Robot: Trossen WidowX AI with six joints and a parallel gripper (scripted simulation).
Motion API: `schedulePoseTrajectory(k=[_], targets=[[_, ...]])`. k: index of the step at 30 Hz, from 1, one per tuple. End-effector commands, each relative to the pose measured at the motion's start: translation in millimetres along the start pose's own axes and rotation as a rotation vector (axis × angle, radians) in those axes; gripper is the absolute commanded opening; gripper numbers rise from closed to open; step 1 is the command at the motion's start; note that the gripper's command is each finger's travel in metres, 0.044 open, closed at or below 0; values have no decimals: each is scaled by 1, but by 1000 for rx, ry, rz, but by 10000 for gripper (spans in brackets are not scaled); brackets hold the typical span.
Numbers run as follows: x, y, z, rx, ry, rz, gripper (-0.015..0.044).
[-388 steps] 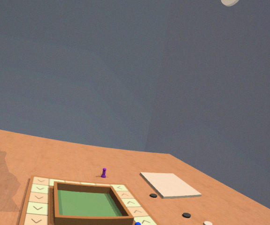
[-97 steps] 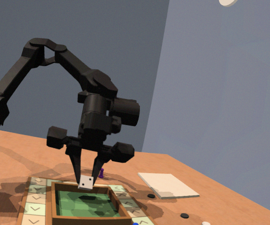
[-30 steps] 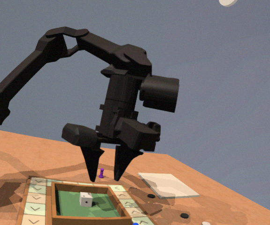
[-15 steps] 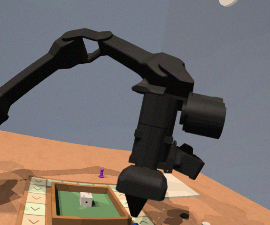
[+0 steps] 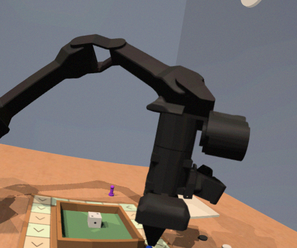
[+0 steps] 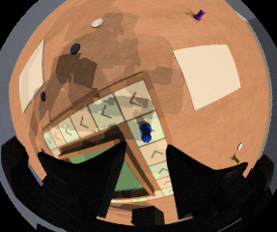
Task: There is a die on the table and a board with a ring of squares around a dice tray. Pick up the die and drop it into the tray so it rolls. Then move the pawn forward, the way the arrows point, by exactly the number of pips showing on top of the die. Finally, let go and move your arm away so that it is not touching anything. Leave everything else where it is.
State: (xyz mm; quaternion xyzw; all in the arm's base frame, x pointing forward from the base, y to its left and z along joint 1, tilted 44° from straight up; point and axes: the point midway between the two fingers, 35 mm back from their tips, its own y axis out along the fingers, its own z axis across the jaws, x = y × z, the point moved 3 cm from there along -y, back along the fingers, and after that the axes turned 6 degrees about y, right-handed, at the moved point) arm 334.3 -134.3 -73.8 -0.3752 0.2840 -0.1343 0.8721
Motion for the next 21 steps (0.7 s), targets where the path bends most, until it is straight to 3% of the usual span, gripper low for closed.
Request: schedulePoseTrajectory(k=[1, 21], targets=[[0, 6, 0, 4, 6, 1, 200], [-1, 38, 0, 5, 5, 1, 200]])
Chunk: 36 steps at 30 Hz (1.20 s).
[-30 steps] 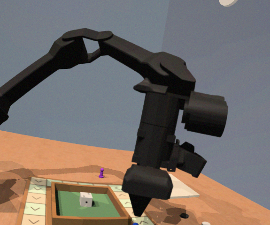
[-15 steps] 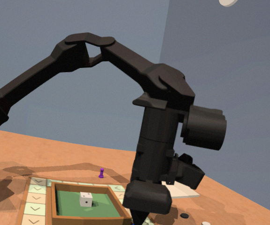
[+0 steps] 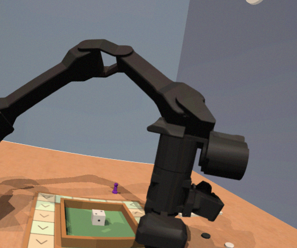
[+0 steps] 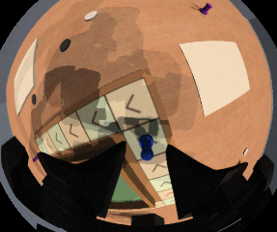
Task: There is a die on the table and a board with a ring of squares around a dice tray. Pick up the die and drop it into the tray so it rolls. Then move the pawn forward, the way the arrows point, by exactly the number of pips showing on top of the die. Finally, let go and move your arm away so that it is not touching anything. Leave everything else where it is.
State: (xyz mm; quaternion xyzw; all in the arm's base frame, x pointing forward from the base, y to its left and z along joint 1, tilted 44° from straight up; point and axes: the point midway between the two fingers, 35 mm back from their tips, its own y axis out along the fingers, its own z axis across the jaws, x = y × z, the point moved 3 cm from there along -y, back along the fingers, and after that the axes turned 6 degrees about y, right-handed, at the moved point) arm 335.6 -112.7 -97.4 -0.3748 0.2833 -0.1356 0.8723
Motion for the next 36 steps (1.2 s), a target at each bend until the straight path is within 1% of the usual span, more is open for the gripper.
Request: schedulePoseTrajectory(k=[1, 4, 9, 19, 23, 36], targets=[[-1, 7, 0, 3, 6, 4, 200], [-2, 9, 0, 3, 6, 4, 200], [-2, 9, 0, 3, 6, 4, 69], [-2, 9, 0, 3, 6, 4, 2], [0, 1, 0, 2, 6, 3, 0], [4, -82, 1, -2, 7, 1, 0]])
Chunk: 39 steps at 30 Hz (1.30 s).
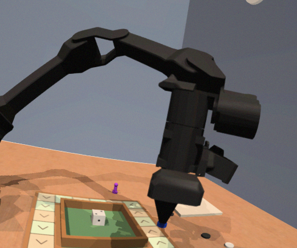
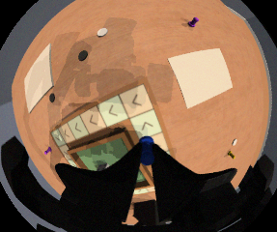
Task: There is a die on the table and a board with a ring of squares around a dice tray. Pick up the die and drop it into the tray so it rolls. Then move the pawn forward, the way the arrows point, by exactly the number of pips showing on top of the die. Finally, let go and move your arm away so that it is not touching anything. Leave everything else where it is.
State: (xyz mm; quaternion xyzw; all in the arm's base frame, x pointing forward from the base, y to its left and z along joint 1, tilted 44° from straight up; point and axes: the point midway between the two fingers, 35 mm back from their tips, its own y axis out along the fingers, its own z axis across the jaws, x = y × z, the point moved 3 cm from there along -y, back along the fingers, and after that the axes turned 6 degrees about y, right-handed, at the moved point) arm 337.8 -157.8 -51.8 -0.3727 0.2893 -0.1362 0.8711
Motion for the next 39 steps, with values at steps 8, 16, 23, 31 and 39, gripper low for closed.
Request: schedulePoseTrajectory(k=[8, 16, 23, 31, 39], targets=[[-6, -54, 0, -2, -5, -2, 0], [3, -16, 30, -4, -5, -5, 0], [5, 22, 59, 3, -7, -1, 0], [6, 41, 60, 3, -7, 0, 0], [5, 59, 60, 4, -7, 0, 0]])
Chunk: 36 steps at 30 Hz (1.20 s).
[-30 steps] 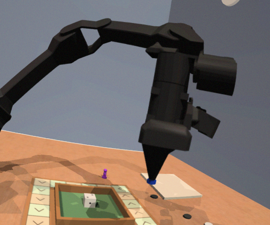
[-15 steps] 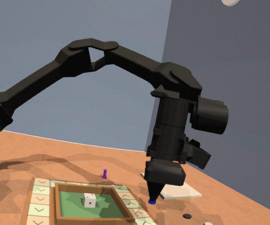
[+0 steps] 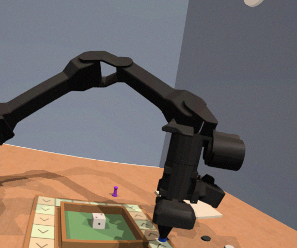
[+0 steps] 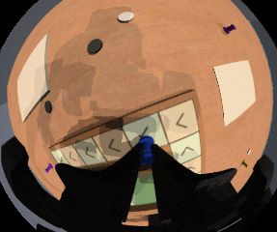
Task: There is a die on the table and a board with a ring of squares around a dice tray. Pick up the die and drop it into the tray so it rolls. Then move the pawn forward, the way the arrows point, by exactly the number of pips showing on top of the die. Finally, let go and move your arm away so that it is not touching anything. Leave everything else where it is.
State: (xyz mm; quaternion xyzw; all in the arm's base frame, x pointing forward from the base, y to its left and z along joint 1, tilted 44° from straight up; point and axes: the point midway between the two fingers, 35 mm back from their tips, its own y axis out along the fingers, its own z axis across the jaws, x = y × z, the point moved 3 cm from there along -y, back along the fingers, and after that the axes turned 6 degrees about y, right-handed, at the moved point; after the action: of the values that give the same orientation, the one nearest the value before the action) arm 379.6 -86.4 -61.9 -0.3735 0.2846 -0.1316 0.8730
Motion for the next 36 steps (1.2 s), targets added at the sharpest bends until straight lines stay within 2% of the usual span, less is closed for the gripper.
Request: schedulePoseTrajectory(k=[1, 13, 23, 27, 30, 33, 36], targets=[[0, 2, -1, 6, 6, -4, 0], [0, 18, 0, 6, 5, -4, 0], [1, 11, 0, 3, 0, -7, 263], [1, -33, -1, 4, 5, -5, 368], [1, -36, -1, 4, 6, -5, 440], [-6, -43, -4, 2, -11, -7, 440], [-40, -70, -17, -4, -83, -10, 440]])
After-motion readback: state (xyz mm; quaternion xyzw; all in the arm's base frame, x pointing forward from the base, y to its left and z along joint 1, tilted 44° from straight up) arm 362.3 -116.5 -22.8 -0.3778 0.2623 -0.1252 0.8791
